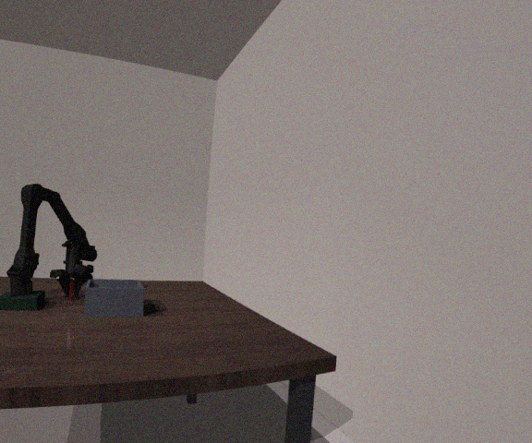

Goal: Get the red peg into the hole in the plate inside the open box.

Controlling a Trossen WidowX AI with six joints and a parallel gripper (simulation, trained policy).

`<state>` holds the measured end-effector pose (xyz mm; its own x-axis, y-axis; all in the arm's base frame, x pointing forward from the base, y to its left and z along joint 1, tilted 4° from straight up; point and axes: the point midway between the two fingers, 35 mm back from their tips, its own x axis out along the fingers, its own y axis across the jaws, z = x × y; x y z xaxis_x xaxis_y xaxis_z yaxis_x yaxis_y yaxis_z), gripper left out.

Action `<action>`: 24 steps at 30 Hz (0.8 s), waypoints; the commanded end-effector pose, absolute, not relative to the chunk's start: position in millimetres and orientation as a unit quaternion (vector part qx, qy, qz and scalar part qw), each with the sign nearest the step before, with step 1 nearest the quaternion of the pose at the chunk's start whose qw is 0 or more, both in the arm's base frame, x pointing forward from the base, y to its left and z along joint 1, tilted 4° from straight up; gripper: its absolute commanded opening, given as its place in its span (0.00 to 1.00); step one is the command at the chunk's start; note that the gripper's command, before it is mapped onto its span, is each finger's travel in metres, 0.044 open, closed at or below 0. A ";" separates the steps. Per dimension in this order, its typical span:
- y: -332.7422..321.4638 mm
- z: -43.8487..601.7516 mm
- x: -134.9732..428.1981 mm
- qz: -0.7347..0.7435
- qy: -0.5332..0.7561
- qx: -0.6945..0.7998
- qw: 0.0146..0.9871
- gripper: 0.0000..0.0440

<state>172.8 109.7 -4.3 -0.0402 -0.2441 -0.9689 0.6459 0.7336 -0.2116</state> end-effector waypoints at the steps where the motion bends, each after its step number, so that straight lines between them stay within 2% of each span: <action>1: 109.0 -7.7 172.3 -0.335 0.646 0.157 0.668 0.19; 5: 106.6 -9.5 171.7 -0.346 0.648 0.150 0.662 0.01; 24: 82.8 71.7 211.5 -0.362 0.586 0.142 0.711 0.00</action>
<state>204.3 87.3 58.1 0.0291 -0.3402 -0.9399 0.6689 0.7054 -0.2346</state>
